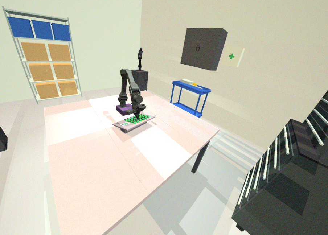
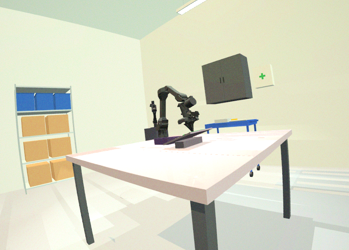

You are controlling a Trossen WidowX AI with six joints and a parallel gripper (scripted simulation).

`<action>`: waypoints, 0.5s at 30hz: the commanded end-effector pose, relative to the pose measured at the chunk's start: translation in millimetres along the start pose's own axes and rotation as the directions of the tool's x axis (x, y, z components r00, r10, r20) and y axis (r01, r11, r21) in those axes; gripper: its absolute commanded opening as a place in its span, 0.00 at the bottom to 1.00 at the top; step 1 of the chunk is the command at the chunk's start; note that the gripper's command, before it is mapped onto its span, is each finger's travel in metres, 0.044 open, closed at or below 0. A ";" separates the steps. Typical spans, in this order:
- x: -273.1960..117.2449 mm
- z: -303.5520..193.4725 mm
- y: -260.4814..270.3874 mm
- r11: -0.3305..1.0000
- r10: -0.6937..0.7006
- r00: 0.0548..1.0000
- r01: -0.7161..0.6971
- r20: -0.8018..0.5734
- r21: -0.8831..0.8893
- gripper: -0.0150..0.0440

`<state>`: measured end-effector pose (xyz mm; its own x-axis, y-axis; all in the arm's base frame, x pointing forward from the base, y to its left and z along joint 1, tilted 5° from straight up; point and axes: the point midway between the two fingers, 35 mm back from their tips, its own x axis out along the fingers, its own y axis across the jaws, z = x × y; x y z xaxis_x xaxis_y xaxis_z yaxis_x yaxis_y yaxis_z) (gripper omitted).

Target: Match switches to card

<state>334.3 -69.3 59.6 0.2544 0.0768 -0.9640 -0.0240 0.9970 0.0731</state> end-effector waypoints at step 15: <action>3.2 0.1 -0.7 1.000 -0.005 1.000 0.005 -0.001 0.002 0.25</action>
<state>335.3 -69.1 57.9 0.2565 0.0766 -0.9635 -0.0246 0.9970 0.0727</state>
